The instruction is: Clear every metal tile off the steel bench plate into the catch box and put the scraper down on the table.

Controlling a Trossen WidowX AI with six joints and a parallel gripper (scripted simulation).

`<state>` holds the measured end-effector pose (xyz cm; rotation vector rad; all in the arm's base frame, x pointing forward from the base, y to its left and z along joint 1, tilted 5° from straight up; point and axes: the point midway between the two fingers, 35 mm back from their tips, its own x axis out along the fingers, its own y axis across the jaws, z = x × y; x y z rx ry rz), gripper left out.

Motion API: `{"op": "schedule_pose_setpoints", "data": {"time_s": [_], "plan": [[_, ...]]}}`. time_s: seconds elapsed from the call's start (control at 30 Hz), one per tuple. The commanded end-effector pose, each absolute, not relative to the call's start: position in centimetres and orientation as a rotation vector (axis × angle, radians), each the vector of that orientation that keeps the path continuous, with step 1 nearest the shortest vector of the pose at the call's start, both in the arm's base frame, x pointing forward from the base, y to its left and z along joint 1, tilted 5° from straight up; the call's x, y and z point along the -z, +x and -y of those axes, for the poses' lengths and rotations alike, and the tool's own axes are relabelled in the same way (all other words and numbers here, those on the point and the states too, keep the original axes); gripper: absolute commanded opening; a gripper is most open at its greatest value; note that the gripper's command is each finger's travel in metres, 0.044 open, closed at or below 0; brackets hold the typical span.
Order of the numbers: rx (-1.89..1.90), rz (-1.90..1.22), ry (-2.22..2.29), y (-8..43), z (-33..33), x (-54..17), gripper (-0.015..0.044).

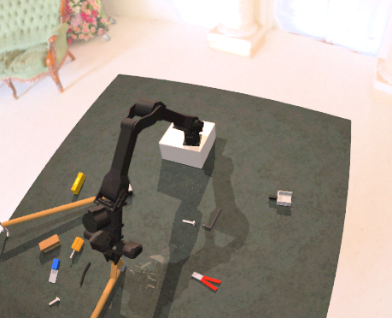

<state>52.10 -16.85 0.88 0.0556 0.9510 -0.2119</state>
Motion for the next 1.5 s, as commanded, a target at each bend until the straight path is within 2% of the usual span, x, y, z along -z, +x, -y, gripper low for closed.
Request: {"op": "schedule_pose_setpoints", "data": {"time_s": [0.0, 0.63, 1.47], "plan": [[0.212, -0.951, 0.056, 52.0, 16.8, -0.9, 0.0], [0.213, -0.946, 0.055, 52.1, 16.9, -1.0, 0.0], [0.213, -0.945, 0.055, 49.0, 16.5, -1.7, 0.0]]}}
